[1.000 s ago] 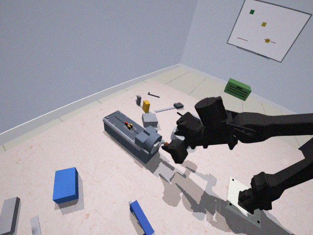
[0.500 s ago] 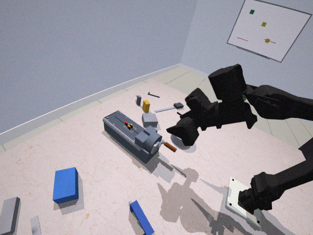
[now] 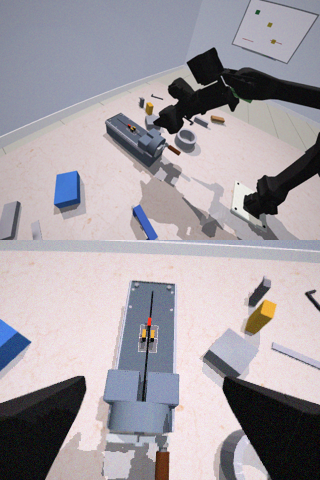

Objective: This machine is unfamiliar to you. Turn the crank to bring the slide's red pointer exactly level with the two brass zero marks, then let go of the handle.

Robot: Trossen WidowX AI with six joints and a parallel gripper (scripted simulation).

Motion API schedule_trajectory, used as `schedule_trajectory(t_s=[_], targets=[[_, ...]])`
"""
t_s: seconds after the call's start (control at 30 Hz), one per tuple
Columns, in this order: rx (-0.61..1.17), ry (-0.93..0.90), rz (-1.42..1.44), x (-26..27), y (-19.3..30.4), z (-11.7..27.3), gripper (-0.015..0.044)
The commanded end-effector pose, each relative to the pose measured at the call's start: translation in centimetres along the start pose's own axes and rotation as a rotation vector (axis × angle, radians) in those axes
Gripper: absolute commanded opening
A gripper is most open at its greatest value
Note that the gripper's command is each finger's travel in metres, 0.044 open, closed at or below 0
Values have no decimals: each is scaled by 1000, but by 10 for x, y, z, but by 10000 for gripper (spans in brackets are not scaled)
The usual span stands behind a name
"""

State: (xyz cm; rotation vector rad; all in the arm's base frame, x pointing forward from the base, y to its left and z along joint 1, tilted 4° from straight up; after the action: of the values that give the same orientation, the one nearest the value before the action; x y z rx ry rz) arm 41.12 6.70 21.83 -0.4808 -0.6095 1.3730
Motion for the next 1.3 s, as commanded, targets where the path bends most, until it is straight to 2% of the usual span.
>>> schedule_trajectory(t_s=[0.0,0.43,0.83,1.27], targets=[[9,-18,9,3,-12,-8,440],[53,-82,26,12,-47,-48,440],[55,-85,27,2,-9,-97,440],[55,-85,27,2,-6,-100,440]])
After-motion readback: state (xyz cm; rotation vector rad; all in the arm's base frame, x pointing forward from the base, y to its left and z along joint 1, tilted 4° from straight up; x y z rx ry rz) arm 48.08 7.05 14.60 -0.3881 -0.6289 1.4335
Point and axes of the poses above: the point midway between the two fingers, 35 mm back from their tips, its own z axis back along the fingers, its own x axis across the jaws, y = z × x, the point moved 1 cm from there along z, back along the fingers, and after that the axes turned 12 degrees about -z, right-handed, at the moved point
